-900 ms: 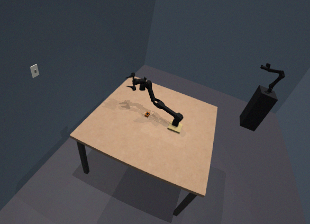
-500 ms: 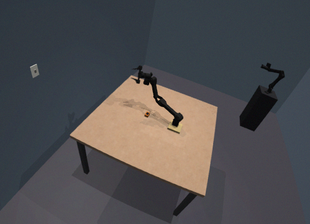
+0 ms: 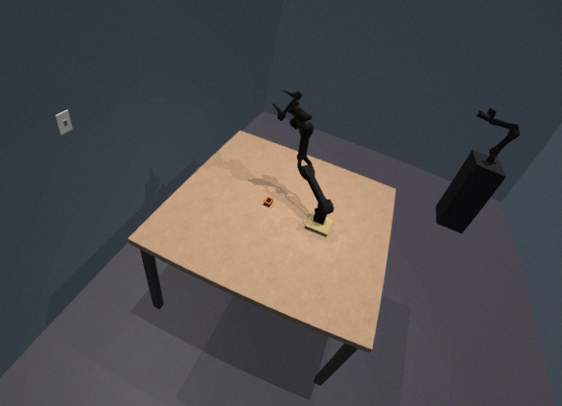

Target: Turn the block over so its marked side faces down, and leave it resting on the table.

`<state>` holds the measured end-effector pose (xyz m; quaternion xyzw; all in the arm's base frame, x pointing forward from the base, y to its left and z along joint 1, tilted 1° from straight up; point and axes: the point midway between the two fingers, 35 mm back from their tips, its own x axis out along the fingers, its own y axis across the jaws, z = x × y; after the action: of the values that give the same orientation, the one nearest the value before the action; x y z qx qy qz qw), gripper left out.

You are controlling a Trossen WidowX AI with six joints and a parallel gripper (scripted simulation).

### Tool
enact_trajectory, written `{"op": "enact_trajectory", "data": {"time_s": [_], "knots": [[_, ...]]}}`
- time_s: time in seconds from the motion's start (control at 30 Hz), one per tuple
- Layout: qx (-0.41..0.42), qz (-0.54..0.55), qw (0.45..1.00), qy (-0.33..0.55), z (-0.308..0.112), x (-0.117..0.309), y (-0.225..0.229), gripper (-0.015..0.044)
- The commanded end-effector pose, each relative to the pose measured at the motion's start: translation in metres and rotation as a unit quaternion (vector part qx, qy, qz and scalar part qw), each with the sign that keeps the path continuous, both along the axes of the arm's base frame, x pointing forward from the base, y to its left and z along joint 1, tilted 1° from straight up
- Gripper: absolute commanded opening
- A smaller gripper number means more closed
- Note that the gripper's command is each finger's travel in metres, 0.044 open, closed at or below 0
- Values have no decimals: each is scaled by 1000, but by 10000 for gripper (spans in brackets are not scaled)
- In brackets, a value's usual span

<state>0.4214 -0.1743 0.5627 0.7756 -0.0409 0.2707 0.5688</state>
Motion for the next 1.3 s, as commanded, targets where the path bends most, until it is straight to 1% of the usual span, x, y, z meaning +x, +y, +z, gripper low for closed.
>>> {"op": "enact_trajectory", "data": {"time_s": [0.0,0.07,0.17,0.4,0.6,0.77,0.9,1.0,1.07,1.17,1.27], "knots": [[-31,-50,996,-73,46,-57,-8,440],[-47,-75,990,-106,65,-85,-11,440],[-33,-86,987,-129,84,-115,-9,440],[-101,-151,957,-226,132,-205,15,440],[-190,-200,910,-309,161,-282,69,440],[-275,-227,860,-365,170,-328,133,440],[-350,-237,815,-396,166,-350,193,440],[-408,-238,780,-411,156,-356,239,440],[-447,-236,756,-417,147,-355,269,440],[-497,-261,719,-409,136,-345,292,440],[-543,-254,689,-407,120,-335,324,440]]}}
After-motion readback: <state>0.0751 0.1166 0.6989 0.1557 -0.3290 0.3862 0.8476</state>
